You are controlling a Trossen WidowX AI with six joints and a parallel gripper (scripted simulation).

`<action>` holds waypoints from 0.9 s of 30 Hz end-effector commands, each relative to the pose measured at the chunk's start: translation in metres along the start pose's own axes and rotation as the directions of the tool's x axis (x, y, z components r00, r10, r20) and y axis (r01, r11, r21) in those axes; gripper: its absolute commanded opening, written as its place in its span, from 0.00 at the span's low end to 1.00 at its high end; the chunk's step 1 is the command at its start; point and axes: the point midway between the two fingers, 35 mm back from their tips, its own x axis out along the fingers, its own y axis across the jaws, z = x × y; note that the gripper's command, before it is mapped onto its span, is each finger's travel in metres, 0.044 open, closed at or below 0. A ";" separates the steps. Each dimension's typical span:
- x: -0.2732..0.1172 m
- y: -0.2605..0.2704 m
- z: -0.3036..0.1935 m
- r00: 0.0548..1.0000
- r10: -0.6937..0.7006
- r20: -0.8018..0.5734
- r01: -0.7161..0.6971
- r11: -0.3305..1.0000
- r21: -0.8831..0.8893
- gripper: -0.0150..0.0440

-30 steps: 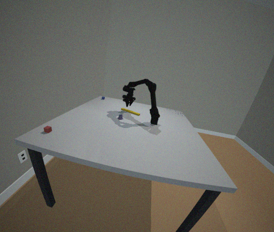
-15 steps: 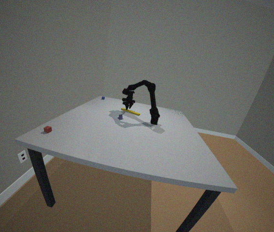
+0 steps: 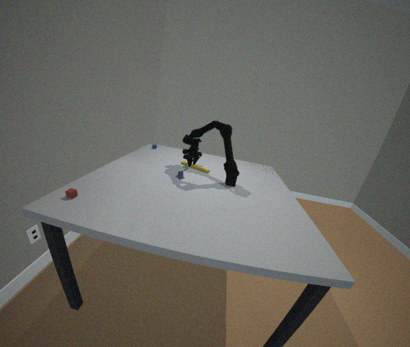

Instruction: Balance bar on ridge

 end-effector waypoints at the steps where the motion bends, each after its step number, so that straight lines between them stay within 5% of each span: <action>1: 0.001 0.000 0.000 1.000 -0.003 -0.001 0.003 1.000 0.004 0.79; 8: 0.001 0.000 0.000 1.000 -0.003 -0.001 0.003 1.000 0.004 0.79; 14: 0.001 0.000 0.000 1.000 0.000 -0.001 0.000 1.000 0.000 0.52; 21: 0.001 0.000 0.000 1.000 0.000 -0.001 0.000 1.000 0.000 0.44; 25: -0.006 0.000 0.001 1.000 0.000 -0.001 0.000 1.000 0.000 0.26; 27: -0.011 0.000 0.001 1.000 0.000 -0.001 0.000 1.000 0.000 0.25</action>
